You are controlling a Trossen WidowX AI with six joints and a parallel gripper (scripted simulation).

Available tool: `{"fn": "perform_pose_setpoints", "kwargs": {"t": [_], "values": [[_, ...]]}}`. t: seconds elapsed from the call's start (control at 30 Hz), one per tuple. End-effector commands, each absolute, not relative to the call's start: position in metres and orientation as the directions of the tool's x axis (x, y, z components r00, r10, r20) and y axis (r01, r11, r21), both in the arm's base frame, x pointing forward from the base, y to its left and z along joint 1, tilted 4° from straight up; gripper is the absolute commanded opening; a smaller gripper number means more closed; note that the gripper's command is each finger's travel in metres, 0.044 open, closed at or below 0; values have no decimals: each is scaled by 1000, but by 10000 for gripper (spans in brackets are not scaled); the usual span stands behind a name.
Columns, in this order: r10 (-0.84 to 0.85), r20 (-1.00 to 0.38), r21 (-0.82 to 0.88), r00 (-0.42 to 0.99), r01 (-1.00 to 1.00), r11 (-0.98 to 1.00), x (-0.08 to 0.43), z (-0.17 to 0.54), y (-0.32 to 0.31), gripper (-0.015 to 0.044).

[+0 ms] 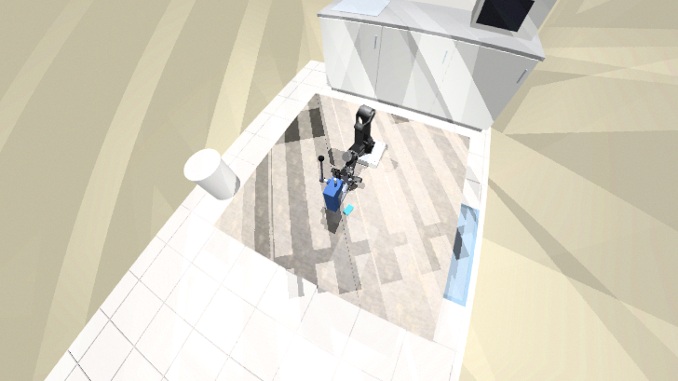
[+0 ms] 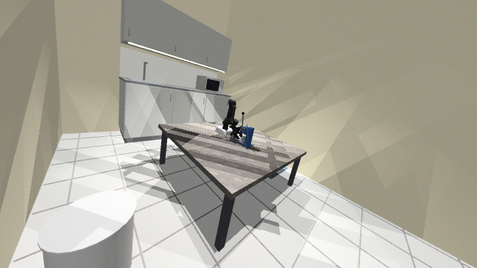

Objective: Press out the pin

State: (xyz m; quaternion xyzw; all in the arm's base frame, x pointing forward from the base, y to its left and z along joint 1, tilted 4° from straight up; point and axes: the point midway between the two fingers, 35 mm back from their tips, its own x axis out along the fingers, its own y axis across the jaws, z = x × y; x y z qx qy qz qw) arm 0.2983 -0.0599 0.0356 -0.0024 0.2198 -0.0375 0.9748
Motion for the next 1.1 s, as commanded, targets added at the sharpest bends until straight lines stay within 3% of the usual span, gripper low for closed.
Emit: {"fn": "perform_pose_setpoints", "kwargs": {"t": [0.0,1.07], "values": [[-79,-425,-20,902,78,997,322,38,-64,300],[-79,-425,-21,902,78,997,329,39,-73,300]]}}
